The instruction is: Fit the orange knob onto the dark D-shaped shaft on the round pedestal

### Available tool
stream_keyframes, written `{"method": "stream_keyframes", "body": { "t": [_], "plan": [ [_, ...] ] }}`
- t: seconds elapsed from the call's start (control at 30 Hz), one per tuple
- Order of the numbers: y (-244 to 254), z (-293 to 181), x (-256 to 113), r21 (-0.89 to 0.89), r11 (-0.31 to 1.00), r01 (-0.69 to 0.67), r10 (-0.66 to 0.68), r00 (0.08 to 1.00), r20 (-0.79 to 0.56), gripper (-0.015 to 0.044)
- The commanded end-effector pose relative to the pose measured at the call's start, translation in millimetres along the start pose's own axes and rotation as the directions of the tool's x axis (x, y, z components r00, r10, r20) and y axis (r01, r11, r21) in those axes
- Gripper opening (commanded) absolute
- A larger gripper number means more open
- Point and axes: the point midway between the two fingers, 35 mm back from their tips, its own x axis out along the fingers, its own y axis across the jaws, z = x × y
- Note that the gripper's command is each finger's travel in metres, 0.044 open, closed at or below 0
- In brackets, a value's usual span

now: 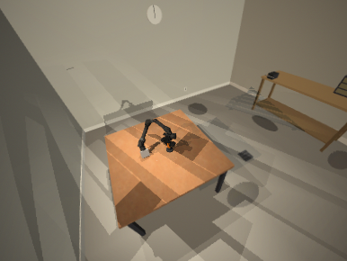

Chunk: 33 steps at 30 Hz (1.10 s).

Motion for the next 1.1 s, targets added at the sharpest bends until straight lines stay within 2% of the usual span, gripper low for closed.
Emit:
{"method": "stream_keyframes", "body": {
  "t": [0.0, 0.07, 1.07],
  "plan": [
    [-0.3, 0.4, -1.8, -0.125, 0.992, 0.002, -0.002, 1.0, 0.002, 0.0],
    [-0.3, -0.1, -1.0, -0.166, 0.986, 0.002, -0.002, 1.0, 0.002, 0.0],
    [0.1, -0.6, 3.5, -0.166, 0.986, 0.002, -0.002, 1.0, 0.002, 0.0]
  ]
}}
